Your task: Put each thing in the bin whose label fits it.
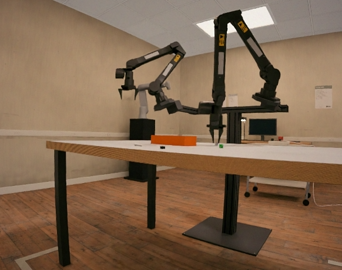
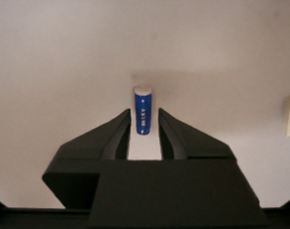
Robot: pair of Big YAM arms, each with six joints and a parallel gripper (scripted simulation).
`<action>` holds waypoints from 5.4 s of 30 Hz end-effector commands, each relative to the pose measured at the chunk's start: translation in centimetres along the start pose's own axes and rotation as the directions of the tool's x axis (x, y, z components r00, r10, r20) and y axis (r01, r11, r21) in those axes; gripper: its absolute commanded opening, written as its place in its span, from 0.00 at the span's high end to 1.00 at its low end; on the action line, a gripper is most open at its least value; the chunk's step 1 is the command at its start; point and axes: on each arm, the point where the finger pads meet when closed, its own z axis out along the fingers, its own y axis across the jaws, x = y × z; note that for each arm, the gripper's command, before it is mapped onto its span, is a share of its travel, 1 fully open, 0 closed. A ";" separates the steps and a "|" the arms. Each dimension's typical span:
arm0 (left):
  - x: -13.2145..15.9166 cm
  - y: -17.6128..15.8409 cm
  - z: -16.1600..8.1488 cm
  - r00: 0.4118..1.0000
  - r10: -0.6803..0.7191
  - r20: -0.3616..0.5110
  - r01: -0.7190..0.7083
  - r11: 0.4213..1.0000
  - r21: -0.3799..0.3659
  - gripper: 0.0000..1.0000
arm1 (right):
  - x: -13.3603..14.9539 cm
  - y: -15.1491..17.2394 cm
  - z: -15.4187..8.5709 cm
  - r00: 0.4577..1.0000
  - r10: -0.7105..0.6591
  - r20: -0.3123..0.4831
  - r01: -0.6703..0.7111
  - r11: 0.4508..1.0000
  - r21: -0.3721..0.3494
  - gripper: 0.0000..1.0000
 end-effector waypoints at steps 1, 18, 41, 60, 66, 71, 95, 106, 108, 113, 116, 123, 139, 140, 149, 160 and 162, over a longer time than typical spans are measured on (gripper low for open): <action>-0.3 0.0 0.8 1.000 0.001 0.003 -0.001 1.000 -0.001 0.72 | -0.3 -0.2 -0.2 1.000 0.010 0.003 -0.010 1.000 0.007 0.00; -0.3 0.5 0.6 1.000 0.002 0.005 -0.002 1.000 0.003 0.72 | -0.3 -0.2 -0.2 1.000 0.010 0.003 -0.010 1.000 0.007 0.00; 0.0 0.3 0.7 1.000 0.005 0.003 -0.005 1.000 0.003 0.91 | -0.3 -0.2 -0.2 1.000 0.010 0.003 -0.010 1.000 0.007 0.00; 0.1 0.1 -2.9 1.000 0.007 0.005 -0.007 1.000 0.010 0.91 | -0.3 -0.2 -0.2 1.000 0.010 0.003 -0.010 1.000 0.007 0.00; 0.1 0.1 -4.2 1.000 0.007 0.005 -0.007 1.000 0.010 0.91 | -0.3 -0.2 -0.2 1.000 0.010 0.003 -0.010 1.000 0.007 0.00; 0.2 0.2 -5.9 1.000 0.007 0.004 -0.007 1.000 0.010 0.91 | -0.3 -0.2 -0.2 1.000 0.010 0.003 -0.010 1.000 0.007 0.00; -0.4 -0.5 -5.5 1.000 -0.014 0.003 0.014 1.000 0.012 0.91 | -0.3 -0.2 -0.2 1.000 0.010 0.003 -0.010 1.000 0.007 0.00; -0.2 -0.4 -5.3 1.000 -0.005 0.002 0.005 1.000 0.005 0.91 | -0.3 -0.2 -0.2 1.000 0.010 0.003 -0.010 1.000 0.007 0.00; -0.2 -0.3 -5.2 1.000 -0.004 0.001 0.004 1.000 0.004 0.91 | -0.3 -0.2 -0.2 1.000 0.010 0.003 -0.010 1.000 0.007 0.00; -0.1 -0.3 -5.1 1.000 -0.003 0.000 0.003 1.000 0.000 0.91 | -0.3 -0.2 -0.2 1.000 0.010 0.003 -0.010 1.000 0.007 0.00; -0.1 -0.2 -5.1 1.000 -0.002 0.000 0.002 1.000 0.000 0.91 | -0.3 -0.2 -0.2 1.000 0.010 0.003 -0.010 1.000 0.007 0.00; -0.1 -0.2 -5.3 1.000 0.003 0.005 -0.003 1.000 0.007 0.91 | -0.3 -0.2 -0.2 1.000 0.010 0.003 -0.010 1.000 0.007 0.00; -1.8 -3.1 -5.7 1.000 0.003 -0.001 -0.003 1.000 -0.003 0.91 | -0.3 -0.2 -0.2 1.000 0.010 0.003 -0.010 1.000 0.007 0.00; -1.7 -3.5 -5.5 1.000 0.012 -0.002 -0.012 1.000 -0.009 0.91 | -0.3 -0.2 -0.2 1.000 0.010 0.003 -0.010 1.000 0.007 0.00; -3.9 -8.0 -5.5 1.000 0.010 0.001 -0.010 1.000 -0.006 0.91 | -0.3 -0.2 -0.2 1.000 0.010 0.003 -0.010 1.000 0.007 0.00; -6.3 -13.9 -5.8 1.000 0.017 0.005 -0.017 1.000 0.001 0.91 | -0.3 -0.2 -0.2 1.000 0.010 0.003 -0.010 1.000 0.007 0.00; -6.7 -14.8 -5.7 1.000 0.015 0.005 -0.015 1.000 0.001 0.91 | -0.3 -0.2 -0.2 1.000 0.010 0.003 -0.010 1.000 0.007 0.00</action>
